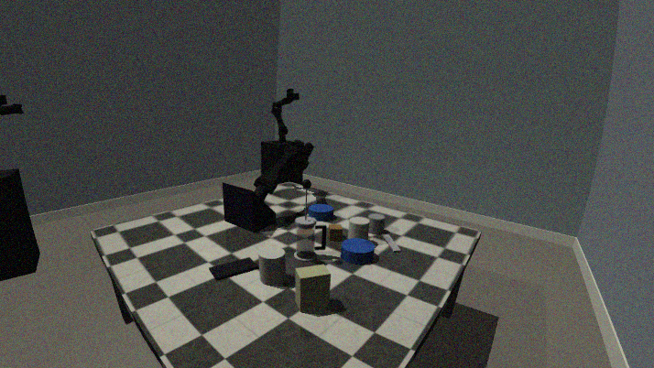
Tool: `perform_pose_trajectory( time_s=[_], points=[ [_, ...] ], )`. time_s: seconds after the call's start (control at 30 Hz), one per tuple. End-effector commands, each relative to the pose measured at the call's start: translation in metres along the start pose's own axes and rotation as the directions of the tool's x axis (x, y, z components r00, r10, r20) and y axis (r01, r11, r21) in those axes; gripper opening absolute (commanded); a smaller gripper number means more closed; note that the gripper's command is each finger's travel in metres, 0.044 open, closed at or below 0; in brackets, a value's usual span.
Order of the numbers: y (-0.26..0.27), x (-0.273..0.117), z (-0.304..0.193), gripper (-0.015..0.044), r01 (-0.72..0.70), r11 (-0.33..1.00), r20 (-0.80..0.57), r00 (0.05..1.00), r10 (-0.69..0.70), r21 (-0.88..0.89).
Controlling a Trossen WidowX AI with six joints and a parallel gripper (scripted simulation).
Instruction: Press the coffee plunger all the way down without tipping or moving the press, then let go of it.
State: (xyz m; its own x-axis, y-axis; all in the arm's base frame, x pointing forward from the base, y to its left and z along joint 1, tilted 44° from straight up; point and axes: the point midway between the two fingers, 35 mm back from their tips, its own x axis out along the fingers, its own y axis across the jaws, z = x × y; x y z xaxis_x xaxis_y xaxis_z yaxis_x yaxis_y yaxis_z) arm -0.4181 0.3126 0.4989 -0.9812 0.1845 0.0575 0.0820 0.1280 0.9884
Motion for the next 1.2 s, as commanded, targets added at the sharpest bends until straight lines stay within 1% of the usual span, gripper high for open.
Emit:
perform_pose_trajectory(
  time_s=[0.0,0.03,0.17,0.23,0.37,0.53,0.63,0.73,0.87,0.93,1.17],
  points=[
    [0.000,0.000,0.001,0.0426,0.001,1.000,0.002,1.000,-0.001,-0.002],
    [-0.001,0.000,0.002,0.0440,0.003,1.000,0.008,1.000,-0.003,-0.008],
    [0.000,-0.017,0.031,0.0440,0.005,0.999,0.070,0.998,-0.001,-0.049],
    [0.000,-0.033,0.056,0.0440,0.010,0.996,0.126,0.992,0.000,-0.085],
    [0.002,-0.078,0.108,0.0440,0.046,0.987,0.252,0.968,-0.005,-0.154],
    [0.001,-0.140,0.162,0.0440,0.112,0.969,0.403,0.915,-0.014,-0.222],
    [0.003,-0.182,0.192,0.0440,0.131,0.968,0.507,0.862,-0.005,-0.214],
    [-0.003,-0.218,0.214,0.0440,0.169,0.963,0.572,0.820,-0.019,-0.210],
    [-0.007,-0.275,0.238,0.0440,0.233,0.948,0.664,0.747,-0.032,-0.216],
    [-0.013,-0.302,0.246,0.0440,0.249,0.950,0.701,0.712,-0.047,-0.190],
    [-0.038,-0.410,0.273,0.0440,0.364,0.920,0.828,0.553,-0.088,-0.146]
  ],
)
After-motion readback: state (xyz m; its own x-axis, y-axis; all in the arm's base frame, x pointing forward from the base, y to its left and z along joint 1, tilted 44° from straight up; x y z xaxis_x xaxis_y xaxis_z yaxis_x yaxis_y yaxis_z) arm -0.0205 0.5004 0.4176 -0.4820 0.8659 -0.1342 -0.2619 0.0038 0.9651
